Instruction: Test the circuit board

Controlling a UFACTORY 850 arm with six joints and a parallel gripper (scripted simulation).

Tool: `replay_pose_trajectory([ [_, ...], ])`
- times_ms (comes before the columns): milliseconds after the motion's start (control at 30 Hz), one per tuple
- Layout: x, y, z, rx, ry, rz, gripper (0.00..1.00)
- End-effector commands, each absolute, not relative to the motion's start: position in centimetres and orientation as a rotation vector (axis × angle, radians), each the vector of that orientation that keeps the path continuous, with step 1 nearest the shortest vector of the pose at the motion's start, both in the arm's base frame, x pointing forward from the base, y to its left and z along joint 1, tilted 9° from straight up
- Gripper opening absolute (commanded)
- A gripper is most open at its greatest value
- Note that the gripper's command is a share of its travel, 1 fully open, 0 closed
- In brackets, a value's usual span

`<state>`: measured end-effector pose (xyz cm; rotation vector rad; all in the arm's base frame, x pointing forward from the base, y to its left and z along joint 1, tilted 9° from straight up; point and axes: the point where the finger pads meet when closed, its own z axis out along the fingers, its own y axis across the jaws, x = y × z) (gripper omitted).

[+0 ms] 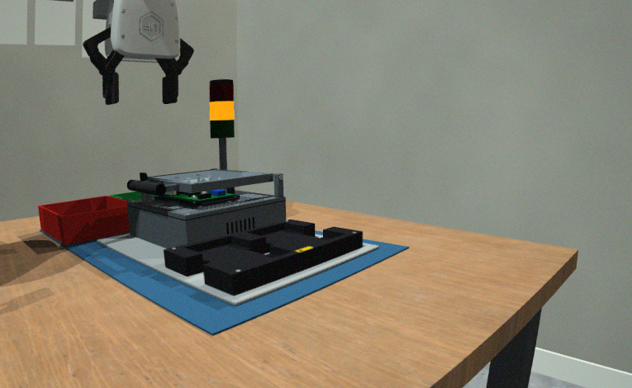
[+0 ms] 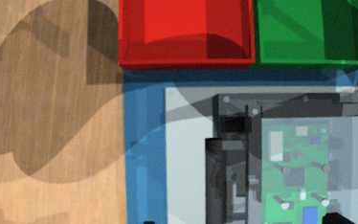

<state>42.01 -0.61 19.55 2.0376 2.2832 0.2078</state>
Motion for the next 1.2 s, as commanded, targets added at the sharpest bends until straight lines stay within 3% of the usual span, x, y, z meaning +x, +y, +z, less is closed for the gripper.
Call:
replay_pose_trajectory([
  [0, 42.08, -0.61, 19.62, 2.037, 2.282, 0.209, 1.0],
  [733, 42.08, -0.61, 19.62, 2.037, 2.282, 0.209, 1.0],
  [767, 42.08, -0.61, 19.62, 2.037, 2.282, 0.209, 0.0],
  [1167, 42.08, -0.61, 19.62, 2.037, 2.282, 0.209, 0.0],
])
